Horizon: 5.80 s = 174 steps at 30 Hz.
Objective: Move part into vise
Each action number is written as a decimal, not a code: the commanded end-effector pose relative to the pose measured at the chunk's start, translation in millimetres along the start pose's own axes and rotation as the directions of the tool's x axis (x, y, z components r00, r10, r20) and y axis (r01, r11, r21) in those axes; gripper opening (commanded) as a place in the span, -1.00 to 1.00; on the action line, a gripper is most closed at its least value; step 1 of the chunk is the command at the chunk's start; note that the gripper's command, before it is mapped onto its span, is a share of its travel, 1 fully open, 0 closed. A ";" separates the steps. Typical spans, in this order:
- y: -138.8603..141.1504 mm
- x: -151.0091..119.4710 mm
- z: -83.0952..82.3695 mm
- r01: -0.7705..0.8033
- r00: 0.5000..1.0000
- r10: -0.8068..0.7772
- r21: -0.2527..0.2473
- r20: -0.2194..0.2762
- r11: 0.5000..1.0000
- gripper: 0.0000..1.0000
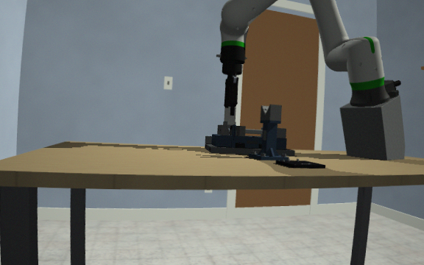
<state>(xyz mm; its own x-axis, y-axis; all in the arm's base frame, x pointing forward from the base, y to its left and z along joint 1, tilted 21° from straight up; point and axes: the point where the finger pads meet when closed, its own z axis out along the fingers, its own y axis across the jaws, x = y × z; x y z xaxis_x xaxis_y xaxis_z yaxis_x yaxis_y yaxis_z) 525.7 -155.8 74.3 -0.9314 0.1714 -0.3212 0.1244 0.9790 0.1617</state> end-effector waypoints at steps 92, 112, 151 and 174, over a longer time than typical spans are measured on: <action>-44.5 2.1 -72.7 0.000 1.000 0.000 0.000 0.002 1.000 -1.00; -44.5 2.1 -72.7 0.000 1.000 0.000 0.000 0.002 1.000 -1.00; -45.2 0.9 -42.5 0.000 1.000 0.000 0.000 0.000 1.000 -1.00; -45.8 0.0 -20.9 0.000 1.000 0.000 0.000 0.000 1.000 -1.00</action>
<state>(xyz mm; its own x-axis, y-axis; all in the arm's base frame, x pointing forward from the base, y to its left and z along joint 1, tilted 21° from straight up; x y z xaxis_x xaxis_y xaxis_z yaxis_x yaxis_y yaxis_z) 512.2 -202.8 87.4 -0.9314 0.1711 -0.3211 0.1241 0.9790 0.1616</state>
